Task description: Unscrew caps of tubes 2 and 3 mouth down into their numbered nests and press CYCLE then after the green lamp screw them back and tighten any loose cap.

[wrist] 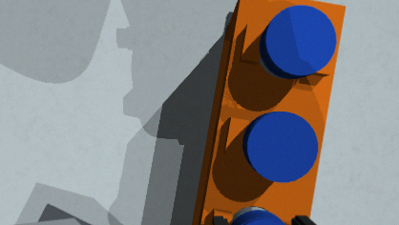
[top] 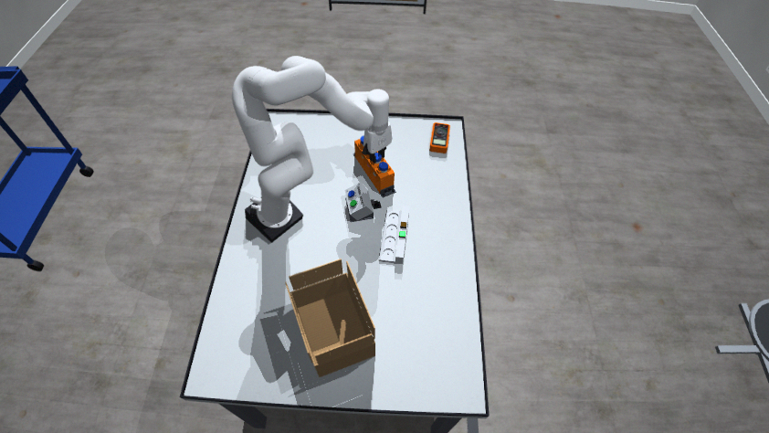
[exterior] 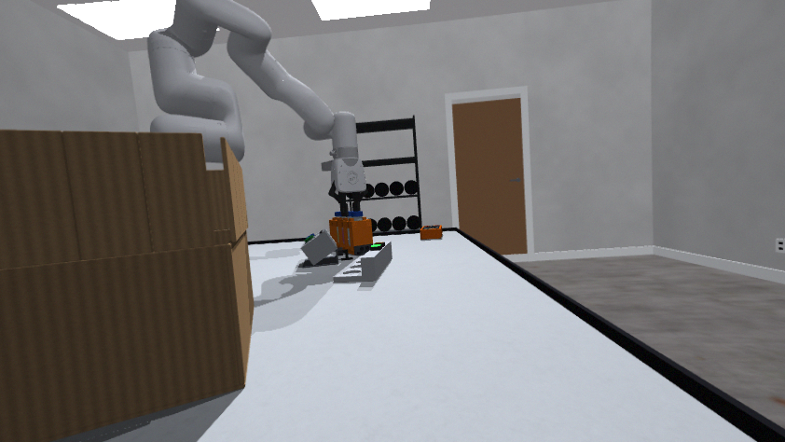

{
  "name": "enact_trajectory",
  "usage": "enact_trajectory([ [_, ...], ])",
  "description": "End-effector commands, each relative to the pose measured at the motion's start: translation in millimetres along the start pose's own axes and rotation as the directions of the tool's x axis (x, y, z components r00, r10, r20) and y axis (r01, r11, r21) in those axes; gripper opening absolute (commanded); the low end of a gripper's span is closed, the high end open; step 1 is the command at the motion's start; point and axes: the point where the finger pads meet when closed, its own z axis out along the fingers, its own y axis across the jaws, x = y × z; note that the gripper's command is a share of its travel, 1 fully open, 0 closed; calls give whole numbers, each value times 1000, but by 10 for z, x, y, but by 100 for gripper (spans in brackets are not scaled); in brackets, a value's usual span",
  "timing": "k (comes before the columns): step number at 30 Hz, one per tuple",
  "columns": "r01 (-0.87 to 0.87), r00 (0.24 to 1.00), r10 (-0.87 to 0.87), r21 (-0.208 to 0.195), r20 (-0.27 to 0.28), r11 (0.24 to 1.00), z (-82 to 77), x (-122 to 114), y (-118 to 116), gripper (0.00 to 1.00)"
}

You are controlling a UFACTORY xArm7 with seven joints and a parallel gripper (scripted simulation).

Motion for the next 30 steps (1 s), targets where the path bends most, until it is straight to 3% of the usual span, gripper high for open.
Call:
enact_trajectory([
  [1, -207, 978, 207, -2, 7, 978, -10, 3, 13, 0],
  [4, -351, 936, 351, -3, 6, 936, -9, 2, 13, 0],
  [6, -351, 936, 351, -3, 6, 936, -9, 2, 13, 0],
  [13, -644, 765, 644, -5, 5, 765, -7, 2, 13, 0],
  [18, -644, 765, 644, -5, 5, 765, -7, 2, 13, 0],
  [19, -644, 765, 644, -5, 5, 765, -7, 2, 13, 46],
  [30, -644, 765, 644, -5, 5, 765, -7, 2, 13, 46],
])
